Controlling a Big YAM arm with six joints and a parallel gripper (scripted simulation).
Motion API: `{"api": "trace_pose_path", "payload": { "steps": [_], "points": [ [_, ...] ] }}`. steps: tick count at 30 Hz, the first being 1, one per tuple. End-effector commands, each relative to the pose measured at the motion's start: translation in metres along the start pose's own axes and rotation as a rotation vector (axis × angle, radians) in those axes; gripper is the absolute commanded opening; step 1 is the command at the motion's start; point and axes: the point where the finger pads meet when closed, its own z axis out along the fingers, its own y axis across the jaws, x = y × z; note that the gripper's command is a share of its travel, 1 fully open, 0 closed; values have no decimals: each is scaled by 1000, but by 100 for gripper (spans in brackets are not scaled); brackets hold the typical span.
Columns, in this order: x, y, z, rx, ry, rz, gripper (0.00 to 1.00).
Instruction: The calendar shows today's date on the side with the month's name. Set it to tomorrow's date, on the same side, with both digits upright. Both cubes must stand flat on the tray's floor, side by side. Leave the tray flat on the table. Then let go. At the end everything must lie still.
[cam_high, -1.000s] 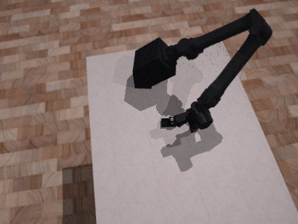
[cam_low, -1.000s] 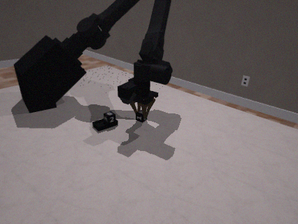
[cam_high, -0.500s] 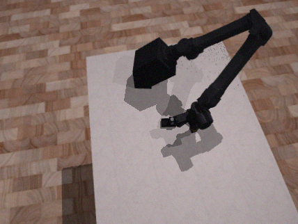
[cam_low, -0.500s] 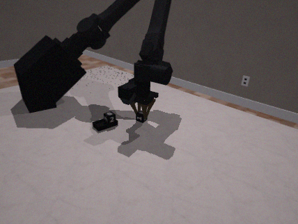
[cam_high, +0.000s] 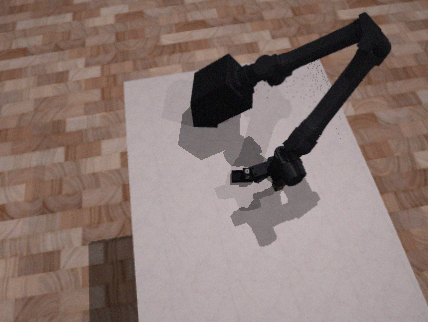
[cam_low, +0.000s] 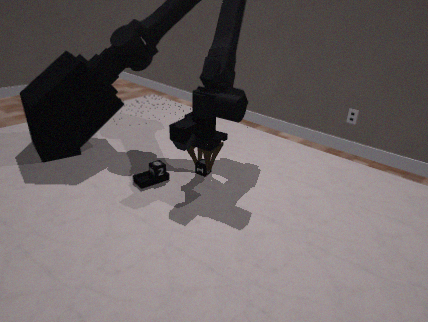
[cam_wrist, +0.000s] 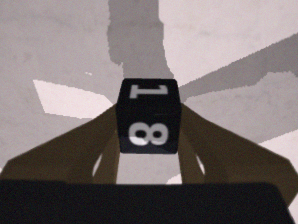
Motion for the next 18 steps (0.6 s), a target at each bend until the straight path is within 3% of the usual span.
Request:
{"api": "trace_pose_path", "payload": {
  "steps": [1,18],
  "points": [
    [3,5,5,5,0,-5,27],
    [2,4,7,5,0,-5,27]
  ]
}}
